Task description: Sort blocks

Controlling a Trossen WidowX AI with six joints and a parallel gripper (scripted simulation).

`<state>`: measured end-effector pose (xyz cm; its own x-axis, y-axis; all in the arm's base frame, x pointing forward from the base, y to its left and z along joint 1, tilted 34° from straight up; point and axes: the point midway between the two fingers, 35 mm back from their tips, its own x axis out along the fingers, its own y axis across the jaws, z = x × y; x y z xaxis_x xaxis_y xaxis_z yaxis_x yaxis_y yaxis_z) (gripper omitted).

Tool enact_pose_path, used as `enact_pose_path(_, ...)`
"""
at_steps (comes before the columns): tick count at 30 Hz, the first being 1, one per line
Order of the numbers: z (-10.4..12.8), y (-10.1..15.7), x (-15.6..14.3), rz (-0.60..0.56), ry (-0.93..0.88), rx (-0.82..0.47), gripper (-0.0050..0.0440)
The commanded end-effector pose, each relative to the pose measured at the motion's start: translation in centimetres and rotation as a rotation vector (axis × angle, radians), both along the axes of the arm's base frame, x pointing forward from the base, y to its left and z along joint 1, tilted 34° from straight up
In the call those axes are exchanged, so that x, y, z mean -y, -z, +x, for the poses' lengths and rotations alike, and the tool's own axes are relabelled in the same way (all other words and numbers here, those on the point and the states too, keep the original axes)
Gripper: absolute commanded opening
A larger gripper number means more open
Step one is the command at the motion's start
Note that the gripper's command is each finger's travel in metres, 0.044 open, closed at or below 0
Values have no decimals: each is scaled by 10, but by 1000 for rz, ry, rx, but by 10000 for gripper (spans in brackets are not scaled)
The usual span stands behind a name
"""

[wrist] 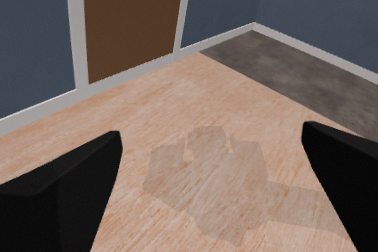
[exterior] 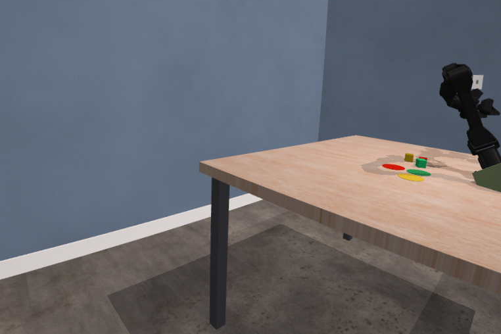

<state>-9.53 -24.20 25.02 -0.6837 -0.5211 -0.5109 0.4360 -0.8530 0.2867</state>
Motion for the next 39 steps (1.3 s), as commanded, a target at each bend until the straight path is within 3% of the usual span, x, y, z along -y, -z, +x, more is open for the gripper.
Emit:
enact_pose_path(1,0,-6,-1,-19,1,1,400)
enact_pose_path(19,0,-6,-1,-19,1,1,400)
enact_pose_path(21,7,-7,4,-12,-37,11,352)
enact_pose_path(25,57,-8,17,38,-271,78,265)
enact_pose_path(32,182,-15,0,167,-765,207,265)
enact_pose_path(34,182,-15,0,167,-765,207,265)
enact_pose_path(35,199,-17,-7,212,-911,244,265)
enact_pose_path(39,258,-24,-51,304,-1166,300,265)
